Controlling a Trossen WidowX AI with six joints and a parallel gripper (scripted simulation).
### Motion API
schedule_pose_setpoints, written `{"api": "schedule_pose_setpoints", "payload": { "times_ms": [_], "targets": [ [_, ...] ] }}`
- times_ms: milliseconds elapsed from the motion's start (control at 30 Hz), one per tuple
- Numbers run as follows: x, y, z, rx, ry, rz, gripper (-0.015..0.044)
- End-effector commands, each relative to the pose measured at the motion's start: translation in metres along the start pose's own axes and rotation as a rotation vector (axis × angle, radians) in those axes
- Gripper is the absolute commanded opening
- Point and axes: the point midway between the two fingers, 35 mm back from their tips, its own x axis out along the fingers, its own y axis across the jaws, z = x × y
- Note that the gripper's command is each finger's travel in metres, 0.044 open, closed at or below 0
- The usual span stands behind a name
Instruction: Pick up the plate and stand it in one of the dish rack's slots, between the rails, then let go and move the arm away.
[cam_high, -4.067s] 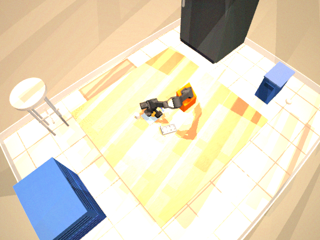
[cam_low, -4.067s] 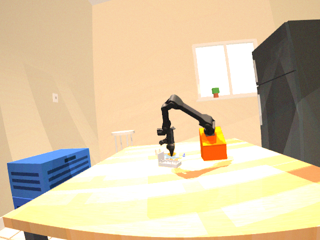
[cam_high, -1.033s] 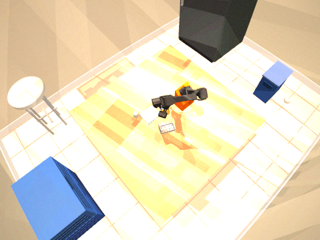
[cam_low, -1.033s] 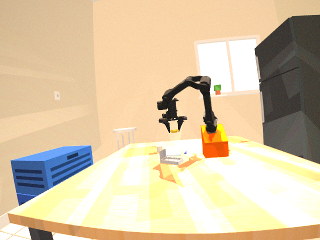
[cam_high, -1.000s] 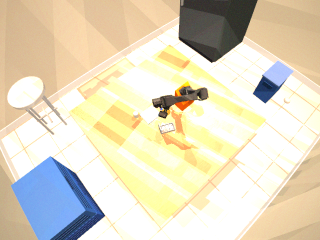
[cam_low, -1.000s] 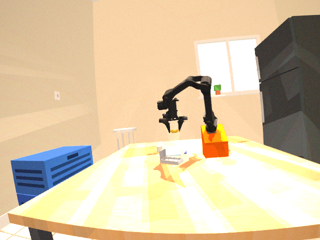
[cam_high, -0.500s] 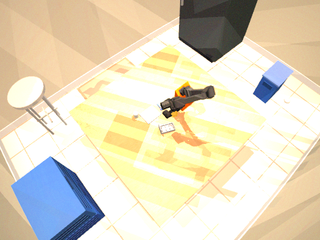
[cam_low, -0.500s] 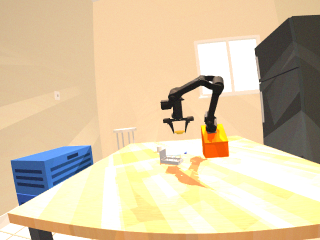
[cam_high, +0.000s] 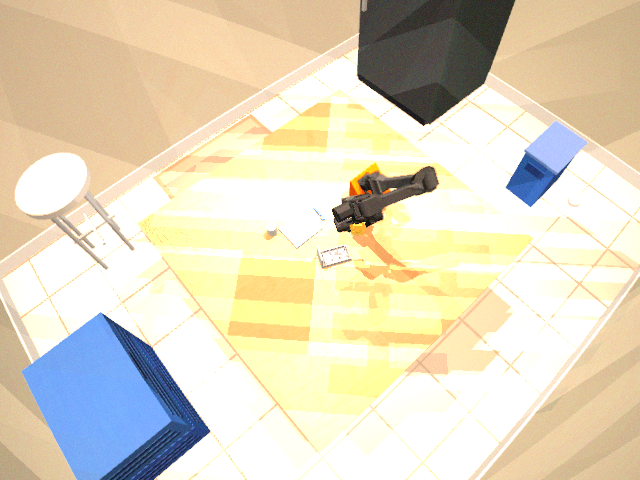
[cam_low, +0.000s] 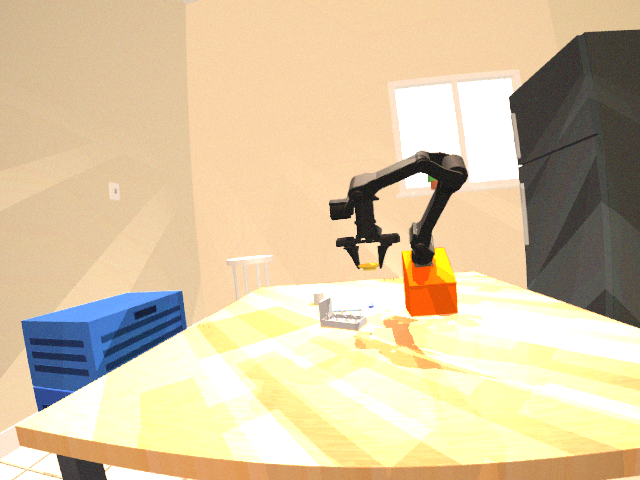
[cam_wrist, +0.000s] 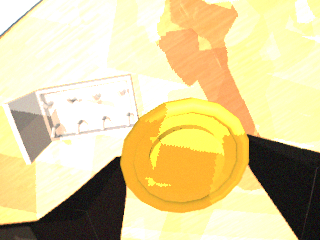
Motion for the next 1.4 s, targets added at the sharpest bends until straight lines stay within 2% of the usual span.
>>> {"api": "schedule_pose_setpoints", "payload": {
  "times_ms": [0, 700, 1367],
  "targets": [
    [0.002, -0.002, 0.000, 0.012, -0.011, -0.002, 0.0000],
    [0.050, 0.004, 0.040, -0.170, -0.462, -0.016, 0.0000],
    [0.081, 0.016, 0.056, -0.405, -0.800, 0.100, 0.0000]
  ]
}}
